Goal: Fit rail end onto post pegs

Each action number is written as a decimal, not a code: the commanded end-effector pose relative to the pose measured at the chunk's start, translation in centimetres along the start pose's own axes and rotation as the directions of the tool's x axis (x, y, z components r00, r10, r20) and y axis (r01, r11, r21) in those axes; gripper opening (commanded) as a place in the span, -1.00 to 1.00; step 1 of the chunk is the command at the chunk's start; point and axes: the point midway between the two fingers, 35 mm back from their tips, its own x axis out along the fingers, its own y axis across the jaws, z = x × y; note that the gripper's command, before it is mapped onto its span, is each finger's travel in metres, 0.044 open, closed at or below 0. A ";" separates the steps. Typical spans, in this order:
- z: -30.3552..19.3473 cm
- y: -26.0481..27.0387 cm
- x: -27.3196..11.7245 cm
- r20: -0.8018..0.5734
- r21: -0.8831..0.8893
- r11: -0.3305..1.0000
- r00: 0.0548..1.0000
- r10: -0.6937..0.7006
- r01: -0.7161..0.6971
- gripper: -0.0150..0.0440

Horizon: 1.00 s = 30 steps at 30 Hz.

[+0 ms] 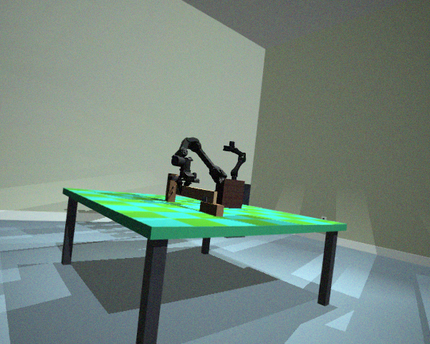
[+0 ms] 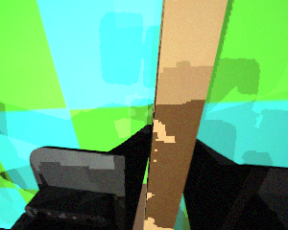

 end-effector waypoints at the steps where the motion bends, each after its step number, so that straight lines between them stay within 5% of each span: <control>1: 0.2 0.0 0.0 0.004 -0.001 1.000 1.000 -0.005 0.005 -0.49; 30: 0.2 0.0 -0.1 0.004 -0.001 1.000 1.000 -0.005 0.005 -0.49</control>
